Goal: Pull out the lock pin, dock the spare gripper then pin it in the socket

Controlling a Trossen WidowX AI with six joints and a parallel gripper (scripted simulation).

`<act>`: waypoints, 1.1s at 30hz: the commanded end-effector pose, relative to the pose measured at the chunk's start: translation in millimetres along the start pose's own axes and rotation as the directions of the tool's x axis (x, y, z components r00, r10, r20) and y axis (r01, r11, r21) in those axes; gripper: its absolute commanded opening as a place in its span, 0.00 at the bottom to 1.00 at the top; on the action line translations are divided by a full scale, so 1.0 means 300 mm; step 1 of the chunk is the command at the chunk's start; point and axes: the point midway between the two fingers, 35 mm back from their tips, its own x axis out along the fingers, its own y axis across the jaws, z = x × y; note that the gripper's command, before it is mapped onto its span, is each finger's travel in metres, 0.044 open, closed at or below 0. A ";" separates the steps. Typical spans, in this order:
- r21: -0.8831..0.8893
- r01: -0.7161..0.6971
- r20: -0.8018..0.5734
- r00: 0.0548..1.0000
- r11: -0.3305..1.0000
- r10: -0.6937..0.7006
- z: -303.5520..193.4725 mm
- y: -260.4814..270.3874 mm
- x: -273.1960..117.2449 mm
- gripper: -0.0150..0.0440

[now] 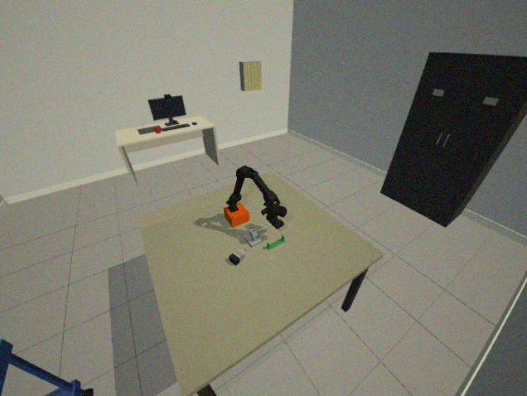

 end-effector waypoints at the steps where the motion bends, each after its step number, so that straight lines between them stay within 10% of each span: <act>1: 0.000 0.003 -0.001 1.000 1.000 -0.003 0.016 -0.007 -0.006 0.25; 33: 0.006 -0.036 -0.013 0.999 0.999 0.036 0.053 0.022 -0.082 0.25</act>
